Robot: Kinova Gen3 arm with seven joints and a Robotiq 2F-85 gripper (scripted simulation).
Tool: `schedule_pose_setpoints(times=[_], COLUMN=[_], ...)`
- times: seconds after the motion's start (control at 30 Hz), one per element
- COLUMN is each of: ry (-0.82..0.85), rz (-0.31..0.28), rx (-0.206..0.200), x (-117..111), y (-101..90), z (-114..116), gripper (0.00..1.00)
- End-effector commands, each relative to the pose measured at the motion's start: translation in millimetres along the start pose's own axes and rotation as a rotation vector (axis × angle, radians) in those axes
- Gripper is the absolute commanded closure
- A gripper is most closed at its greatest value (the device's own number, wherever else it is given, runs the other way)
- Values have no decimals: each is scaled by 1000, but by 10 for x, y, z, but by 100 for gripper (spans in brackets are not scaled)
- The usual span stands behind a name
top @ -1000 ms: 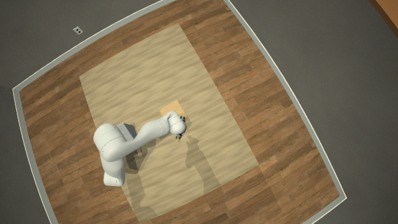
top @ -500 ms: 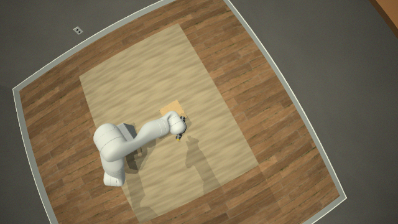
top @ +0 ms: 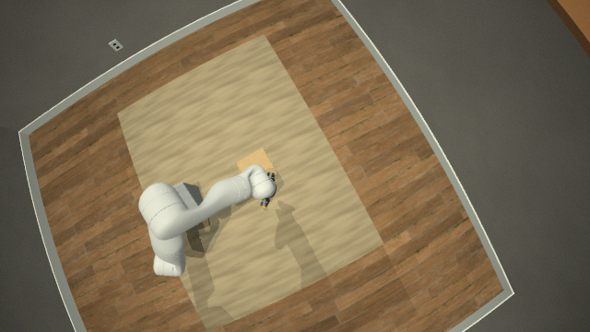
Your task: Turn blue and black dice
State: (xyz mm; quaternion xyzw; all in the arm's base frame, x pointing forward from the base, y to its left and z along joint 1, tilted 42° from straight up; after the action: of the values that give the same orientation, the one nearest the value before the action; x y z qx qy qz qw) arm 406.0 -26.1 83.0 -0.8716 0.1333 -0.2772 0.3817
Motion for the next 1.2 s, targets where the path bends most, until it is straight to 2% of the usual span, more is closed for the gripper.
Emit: schedule_pose_setpoints(times=[0.0, 0.47, 1.17], ry=[0, 0, 0], rz=[0, 0, 0], rx=[1, 1, 1], x=[1, 1, 1], y=[3, 109, 398], z=[2, 3, 3], gripper=[69, 69, 69])
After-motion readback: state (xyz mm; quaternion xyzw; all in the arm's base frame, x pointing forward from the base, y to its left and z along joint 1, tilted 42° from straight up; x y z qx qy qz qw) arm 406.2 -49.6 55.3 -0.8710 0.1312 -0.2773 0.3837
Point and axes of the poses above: the point where the finger pads meet when closed, its own y axis out along the fingers, its own z axis across the jaws, x = y × z, the point moved 6 cm from there along -y, back along the fingers
